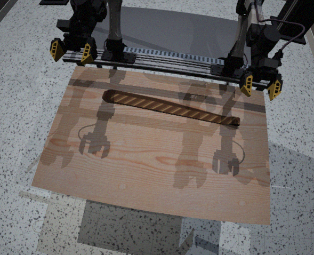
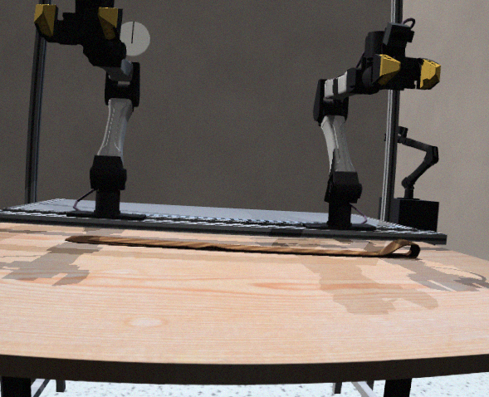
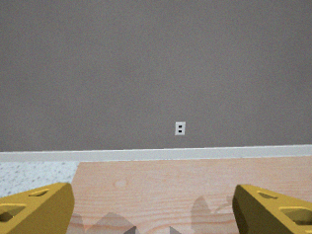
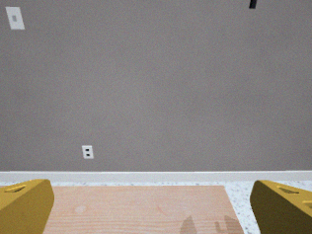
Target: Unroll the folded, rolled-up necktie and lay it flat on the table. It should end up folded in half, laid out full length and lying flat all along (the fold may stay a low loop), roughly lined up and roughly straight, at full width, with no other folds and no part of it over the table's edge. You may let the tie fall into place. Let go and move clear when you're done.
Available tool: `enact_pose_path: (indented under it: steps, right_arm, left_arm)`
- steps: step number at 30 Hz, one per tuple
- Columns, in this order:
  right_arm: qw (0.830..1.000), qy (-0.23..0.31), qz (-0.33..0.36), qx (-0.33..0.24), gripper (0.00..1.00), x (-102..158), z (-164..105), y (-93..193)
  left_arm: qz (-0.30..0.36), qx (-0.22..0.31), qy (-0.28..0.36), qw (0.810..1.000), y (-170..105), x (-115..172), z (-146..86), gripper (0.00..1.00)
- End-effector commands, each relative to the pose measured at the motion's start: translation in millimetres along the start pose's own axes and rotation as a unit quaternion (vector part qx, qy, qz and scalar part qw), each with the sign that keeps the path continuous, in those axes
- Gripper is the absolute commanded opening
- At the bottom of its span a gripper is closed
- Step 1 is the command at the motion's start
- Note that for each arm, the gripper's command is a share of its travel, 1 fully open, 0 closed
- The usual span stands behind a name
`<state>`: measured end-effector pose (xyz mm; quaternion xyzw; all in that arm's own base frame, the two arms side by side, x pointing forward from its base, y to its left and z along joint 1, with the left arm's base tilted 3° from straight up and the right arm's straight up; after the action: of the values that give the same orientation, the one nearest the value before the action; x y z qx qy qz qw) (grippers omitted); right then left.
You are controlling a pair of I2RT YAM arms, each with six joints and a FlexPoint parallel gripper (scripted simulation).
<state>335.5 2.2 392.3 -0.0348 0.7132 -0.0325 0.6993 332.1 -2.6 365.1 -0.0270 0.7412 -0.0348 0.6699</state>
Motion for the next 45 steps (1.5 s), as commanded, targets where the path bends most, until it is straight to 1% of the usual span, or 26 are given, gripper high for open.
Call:
enact_pose_path:
  steps: [1,14,16,20,31,33,45]
  right_arm:
    - [1.000,-0.004,0.004,-0.001,1.00,-5.3,1.7,-1.3]
    - [1.000,-0.004,0.004,-0.001,1.00,-5.3,1.7,-1.3]
    - [1.000,-0.004,0.004,-0.001,1.00,-5.3,1.7,-1.3]
    - [1.000,-0.004,0.004,-0.001,1.00,-5.3,1.7,-1.3]
    - [1.000,-0.004,0.004,-0.001,1.00,-5.3,1.7,-1.3]
    - [1.000,-0.004,0.004,-0.001,1.00,-5.3,1.7,-1.3]
    - [1.000,-0.004,0.004,-0.001,1.00,-5.3,1.7,-1.3]
  left_arm:
    - [-0.006,-0.014,0.019,1.000,7.4,13.6,-5.9,0.77]
    - [-0.014,-0.028,0.094,0.995,18.1,69.8,-14.9,0.64]
    - [-0.014,-0.028,0.094,0.995,18.1,69.8,-14.9,0.64]
    - [-0.017,-0.033,0.121,0.992,21.9,89.3,-17.8,0.60]
    - [-0.026,-0.047,0.194,0.980,32.6,144.6,-25.5,0.48]
    - [-0.026,-0.047,0.194,0.980,32.6,144.6,-25.5,0.48]
    - [-0.034,-0.061,0.268,0.961,43.7,201.7,-32.4,0.36]
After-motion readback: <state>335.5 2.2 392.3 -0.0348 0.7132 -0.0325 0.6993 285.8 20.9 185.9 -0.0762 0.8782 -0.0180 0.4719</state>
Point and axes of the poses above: on each arm, the point where the finger pads meet when closed, its own z axis out along the fingers, its own y axis across the jaws, x = y × z, the point moved 4 cm from there along -z, back along the fingers, and after that the axes turned 5 degrees about -z, right-handed, at the moved point
